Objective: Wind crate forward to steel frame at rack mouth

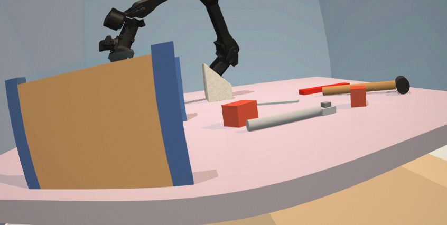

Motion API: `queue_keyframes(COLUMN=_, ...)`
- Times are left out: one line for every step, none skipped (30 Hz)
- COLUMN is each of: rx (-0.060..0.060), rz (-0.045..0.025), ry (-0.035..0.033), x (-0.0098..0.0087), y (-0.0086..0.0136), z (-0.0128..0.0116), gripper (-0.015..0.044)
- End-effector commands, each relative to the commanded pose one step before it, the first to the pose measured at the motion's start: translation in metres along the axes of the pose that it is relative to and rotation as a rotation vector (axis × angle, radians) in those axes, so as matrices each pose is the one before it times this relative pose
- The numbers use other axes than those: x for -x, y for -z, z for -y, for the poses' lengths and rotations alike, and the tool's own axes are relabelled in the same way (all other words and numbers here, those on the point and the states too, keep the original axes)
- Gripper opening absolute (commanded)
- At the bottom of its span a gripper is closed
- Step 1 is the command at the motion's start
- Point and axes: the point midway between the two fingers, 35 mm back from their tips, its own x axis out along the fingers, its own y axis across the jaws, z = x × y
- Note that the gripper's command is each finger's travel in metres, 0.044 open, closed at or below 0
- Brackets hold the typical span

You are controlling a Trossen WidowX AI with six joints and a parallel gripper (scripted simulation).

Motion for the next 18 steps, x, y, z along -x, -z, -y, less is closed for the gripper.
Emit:
queue_keyframes(rx=0.0046, rz=-0.01655, ry=-0.02386, x=0.00009, y=0.0051, z=-0.01487, gripper=0.0)
queue_keyframes(rx=0.0, rz=-0.00006, ry=-0.00009, x=0.00008, y=0.00023, z=-0.00109, gripper=0.0)
queue_keyframes(rx=0.0, rz=-0.0001, ry=-0.00014, x=0.00015, y=0.00039, z=-0.00165, gripper=0.0)
queue_keyframes(rx=0.0, rz=-0.00007, ry=-0.00009, x=0.00009, y=0.00026, z=-0.00108, gripper=0.0)
queue_keyframes(rx=0.0, rz=-0.0001, ry=-0.00013, x=0.00016, y=0.00043, z=-0.00164, gripper=0.0)
queue_keyframes(rx=0.0, rz=-0.00007, ry=-0.00009, x=0.00011, y=0.00029, z=-0.00107, gripper=0.0)
queue_keyframes(rx=0.0, rz=-0.0001, ry=-0.00013, x=0.00018, y=0.00047, z=-0.00162, gripper=0.0)
queue_keyframes(rx=0.0, rz=-0.00007, ry=-0.00009, x=0.00012, y=0.00031, z=-0.00106, gripper=0.0)
queue_keyframes(rx=0.0, rz=-0.00011, ry=-0.00013, x=0.0002, y=0.00051, z=-0.00161, gripper=0.0)
queue_keyframes(rx=0.0, rz=-0.00007, ry=-0.00009, x=0.00013, y=0.00034, z=-0.00105, gripper=0.0)
queue_keyframes(rx=0.0, rz=-0.00011, ry=-0.00012, x=0.00022, y=0.00055, z=-0.00159, gripper=0.0)
queue_keyframes(rx=0.0, rz=-0.00007, ry=-0.00008, x=0.00014, y=0.00036, z=-0.00104, gripper=0.0)
queue_keyframes(rx=0.0, rz=-0.00011, ry=-0.00012, x=0.00023, y=0.00059, z=-0.00157, gripper=0.0)
queue_keyframes(rx=0.0, rz=-0.00008, ry=-0.00008, x=0.00015, y=0.00039, z=-0.00103, gripper=0.0)
queue_keyframes(rx=0.0, rz=-0.00012, ry=-0.00012, x=0.00025, y=0.00062, z=-0.00155, gripper=0.0)
queue_keyframes(rx=0.0, rz=-0.00008, ry=-0.00008, x=0.00016, y=0.00041, z=-0.00102, gripper=0.0)
queue_keyframes(rx=0.0, rz=-0.00012, ry=-0.00012, x=0.00027, y=0.00066, z=-0.00153, gripper=0.0)
queue_keyframes(rx=0.0, rz=-0.00008, ry=-0.00008, x=0.00017, y=0.00044, z=-0.001, gripper=0.0)
